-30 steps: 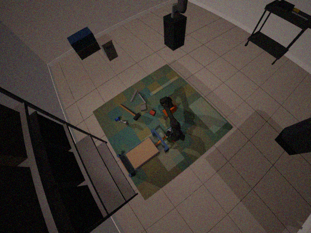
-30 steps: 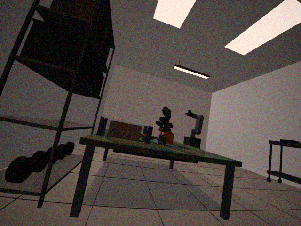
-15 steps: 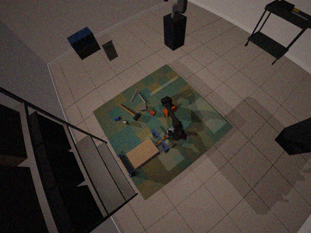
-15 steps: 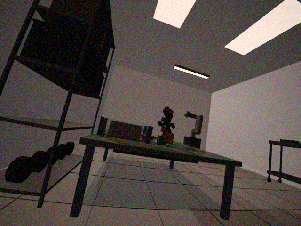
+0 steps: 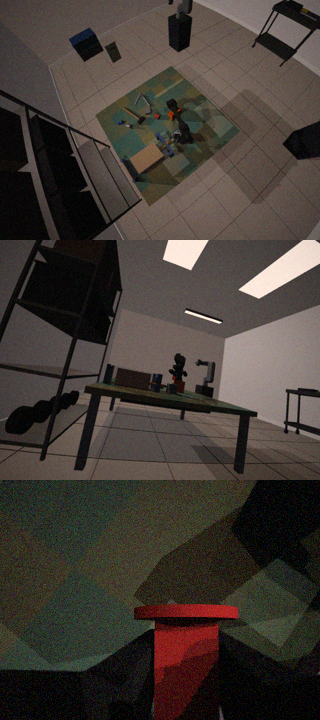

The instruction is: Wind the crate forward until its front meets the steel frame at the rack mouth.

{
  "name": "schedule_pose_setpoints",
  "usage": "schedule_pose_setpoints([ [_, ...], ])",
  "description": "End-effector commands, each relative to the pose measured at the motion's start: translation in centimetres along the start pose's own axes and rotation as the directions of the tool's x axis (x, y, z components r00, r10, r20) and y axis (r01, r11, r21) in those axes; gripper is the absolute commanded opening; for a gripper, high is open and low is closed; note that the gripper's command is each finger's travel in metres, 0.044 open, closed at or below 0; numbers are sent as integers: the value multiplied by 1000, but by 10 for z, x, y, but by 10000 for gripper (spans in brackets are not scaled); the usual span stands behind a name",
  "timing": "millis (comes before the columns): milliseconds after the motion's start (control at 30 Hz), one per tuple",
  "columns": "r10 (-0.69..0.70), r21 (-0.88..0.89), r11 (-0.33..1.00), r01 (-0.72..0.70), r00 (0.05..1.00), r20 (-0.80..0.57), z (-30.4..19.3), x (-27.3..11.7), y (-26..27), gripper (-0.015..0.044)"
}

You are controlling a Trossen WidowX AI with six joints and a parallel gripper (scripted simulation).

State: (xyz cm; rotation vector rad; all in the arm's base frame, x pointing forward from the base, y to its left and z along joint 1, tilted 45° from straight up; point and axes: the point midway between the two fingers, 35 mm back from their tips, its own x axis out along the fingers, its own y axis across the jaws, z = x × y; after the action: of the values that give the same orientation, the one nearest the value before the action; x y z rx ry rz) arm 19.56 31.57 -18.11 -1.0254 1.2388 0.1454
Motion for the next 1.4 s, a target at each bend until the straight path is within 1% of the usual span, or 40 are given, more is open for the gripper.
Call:
schedule_pose_setpoints([
  [0, 21, -21, 1000, -22, 999, -26, -14, -3, 11, 0],
  [1367, 24, -22, 999, -24, 999, -28, -49, -20, 29, 0],
])
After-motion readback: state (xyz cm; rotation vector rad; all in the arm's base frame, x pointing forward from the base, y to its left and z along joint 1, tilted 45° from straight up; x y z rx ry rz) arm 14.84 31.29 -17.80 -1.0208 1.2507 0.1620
